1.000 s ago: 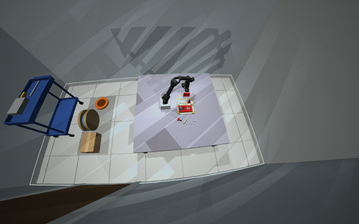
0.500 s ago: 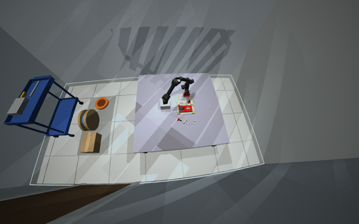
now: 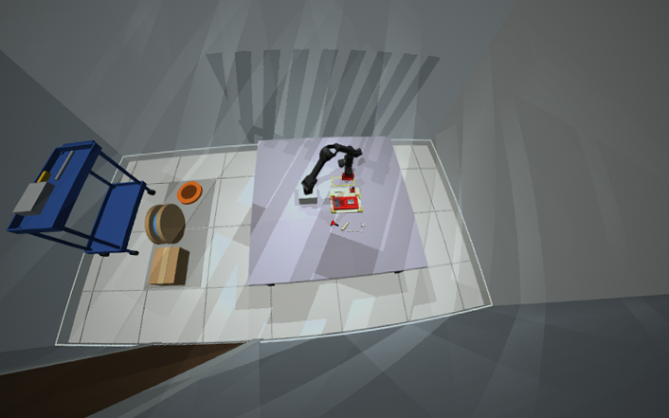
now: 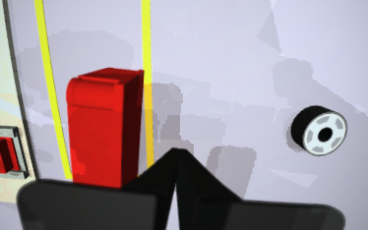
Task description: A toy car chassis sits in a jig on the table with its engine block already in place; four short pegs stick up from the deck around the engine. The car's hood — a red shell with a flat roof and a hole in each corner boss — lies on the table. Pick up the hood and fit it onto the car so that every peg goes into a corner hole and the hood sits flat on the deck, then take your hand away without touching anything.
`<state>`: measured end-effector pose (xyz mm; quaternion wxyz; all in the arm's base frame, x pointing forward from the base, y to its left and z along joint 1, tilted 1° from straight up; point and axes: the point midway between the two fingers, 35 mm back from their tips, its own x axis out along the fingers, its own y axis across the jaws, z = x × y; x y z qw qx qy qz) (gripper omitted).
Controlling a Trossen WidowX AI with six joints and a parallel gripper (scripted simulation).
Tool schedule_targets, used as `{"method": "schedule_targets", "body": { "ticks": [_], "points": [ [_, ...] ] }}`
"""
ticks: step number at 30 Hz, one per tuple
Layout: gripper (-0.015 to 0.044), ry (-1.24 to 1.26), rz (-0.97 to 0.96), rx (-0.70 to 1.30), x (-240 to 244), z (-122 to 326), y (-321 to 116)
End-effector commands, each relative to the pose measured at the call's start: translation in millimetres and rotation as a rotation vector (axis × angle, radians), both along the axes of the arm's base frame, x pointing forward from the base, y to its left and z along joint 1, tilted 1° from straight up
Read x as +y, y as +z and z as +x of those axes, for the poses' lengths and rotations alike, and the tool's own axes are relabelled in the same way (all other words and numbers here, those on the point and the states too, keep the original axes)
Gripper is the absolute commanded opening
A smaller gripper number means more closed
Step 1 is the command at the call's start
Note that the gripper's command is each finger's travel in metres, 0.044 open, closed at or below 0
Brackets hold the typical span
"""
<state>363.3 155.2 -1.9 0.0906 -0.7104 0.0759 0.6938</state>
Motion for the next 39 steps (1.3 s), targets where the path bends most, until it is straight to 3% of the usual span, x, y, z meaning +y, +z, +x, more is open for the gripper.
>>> {"method": "schedule_targets", "body": {
  "ticks": [1,39],
  "points": [
    [0.0000,0.004,-0.007,0.004,-5.5,-2.0,-1.9],
    [0.0000,0.004,-0.010,0.004,-39.0,-8.5,-2.5]
  ]
}}
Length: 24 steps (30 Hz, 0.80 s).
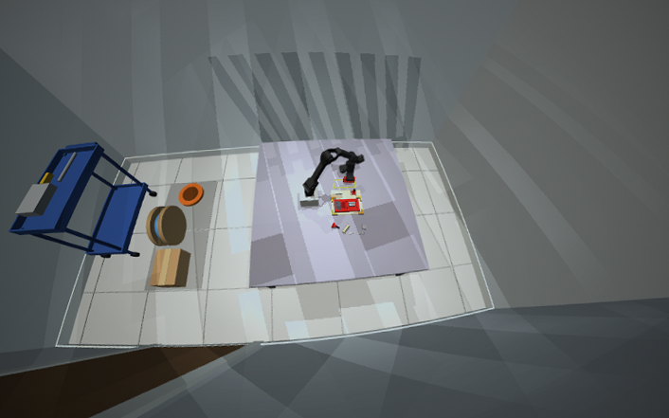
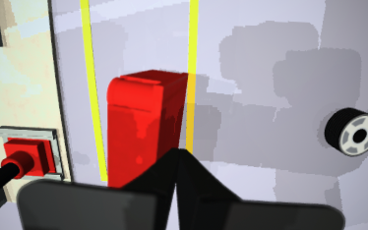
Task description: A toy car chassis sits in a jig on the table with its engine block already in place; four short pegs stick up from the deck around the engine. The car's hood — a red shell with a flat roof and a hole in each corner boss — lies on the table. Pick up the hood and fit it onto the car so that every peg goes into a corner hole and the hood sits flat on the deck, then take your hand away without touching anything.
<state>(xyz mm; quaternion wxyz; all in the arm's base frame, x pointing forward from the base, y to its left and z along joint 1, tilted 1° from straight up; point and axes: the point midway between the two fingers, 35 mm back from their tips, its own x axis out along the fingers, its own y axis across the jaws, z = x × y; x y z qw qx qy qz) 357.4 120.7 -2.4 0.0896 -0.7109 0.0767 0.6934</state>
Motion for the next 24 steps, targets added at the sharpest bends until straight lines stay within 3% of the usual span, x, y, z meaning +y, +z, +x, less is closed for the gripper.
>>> {"method": "schedule_targets", "body": {
  "ticks": [1,24],
  "points": [
    [0.0000,0.004,-0.007,0.005,-5.4,-2.8,-2.1],
    [0.0000,0.004,-0.009,0.005,-21.5,-6.3,7.7]
  ]
}}
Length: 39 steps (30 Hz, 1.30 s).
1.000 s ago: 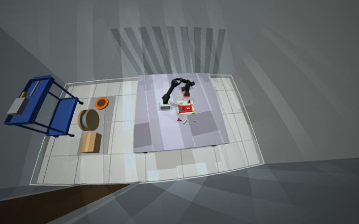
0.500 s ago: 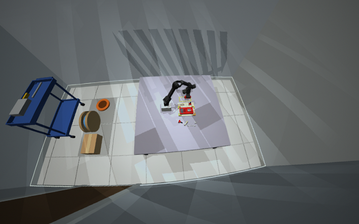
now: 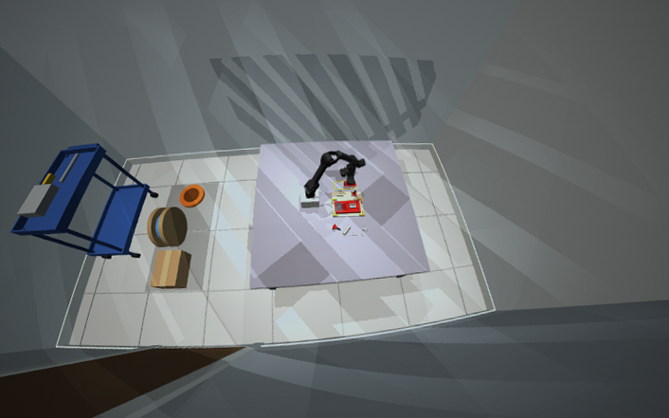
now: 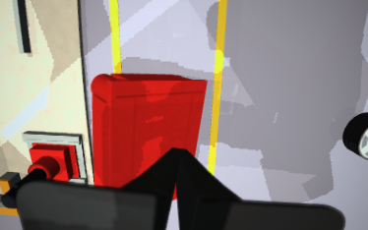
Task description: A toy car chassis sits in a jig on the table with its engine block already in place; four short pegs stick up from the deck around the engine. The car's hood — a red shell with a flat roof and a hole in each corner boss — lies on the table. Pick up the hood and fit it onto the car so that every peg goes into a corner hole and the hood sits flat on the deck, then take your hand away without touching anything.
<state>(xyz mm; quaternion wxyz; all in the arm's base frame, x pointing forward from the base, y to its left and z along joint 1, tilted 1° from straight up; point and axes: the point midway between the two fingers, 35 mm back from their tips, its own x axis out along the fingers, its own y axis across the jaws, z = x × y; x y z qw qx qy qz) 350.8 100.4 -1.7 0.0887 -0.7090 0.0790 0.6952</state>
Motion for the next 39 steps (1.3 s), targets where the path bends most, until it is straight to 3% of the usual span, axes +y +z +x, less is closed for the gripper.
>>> {"method": "schedule_targets", "body": {
  "ticks": [1,8,31,39],
  "points": [
    [0.0000,0.006,-0.005,0.000,-0.7,1.0,14.1],
    [0.0000,0.006,-0.004,-0.001,1.8,0.4,76.9],
    [0.0000,0.006,0.004,-0.015,2.8,2.7,74.4],
    [0.0210,-0.402,0.014,-0.008,-2.9,2.7,67.7]
  ]
}}
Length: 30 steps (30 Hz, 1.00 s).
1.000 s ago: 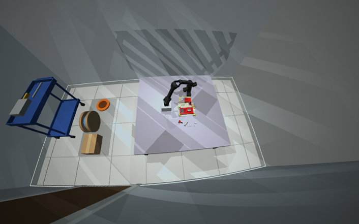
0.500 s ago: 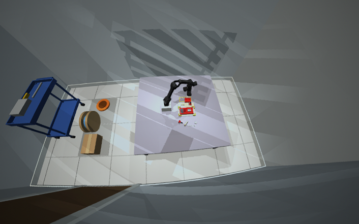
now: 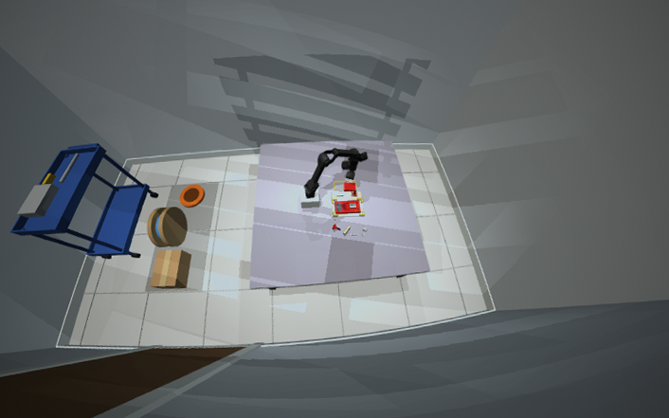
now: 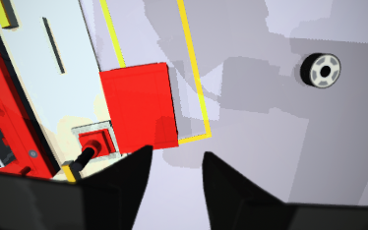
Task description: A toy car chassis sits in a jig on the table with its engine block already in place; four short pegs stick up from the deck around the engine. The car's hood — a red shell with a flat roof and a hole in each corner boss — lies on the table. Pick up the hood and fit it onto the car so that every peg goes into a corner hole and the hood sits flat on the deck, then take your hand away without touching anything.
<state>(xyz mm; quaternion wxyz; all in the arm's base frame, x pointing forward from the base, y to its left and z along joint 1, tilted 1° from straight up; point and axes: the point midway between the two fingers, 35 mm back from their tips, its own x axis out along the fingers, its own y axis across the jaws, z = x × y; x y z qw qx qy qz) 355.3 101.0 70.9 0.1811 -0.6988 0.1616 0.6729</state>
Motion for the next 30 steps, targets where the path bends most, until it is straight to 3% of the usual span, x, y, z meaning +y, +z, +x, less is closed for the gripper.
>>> {"method": "schedule_targets", "body": {
  "ticks": [1,9,30],
  "points": [
    [0.0236,-0.213,0.004,0.012,-4.4,-1.8,-5.9],
    [0.0440,-0.715,0.020,0.021,-11.5,-2.1,-14.1],
    [0.0440,-2.032,0.062,0.035,-29.9,-4.8,-35.1]
  ]
}}
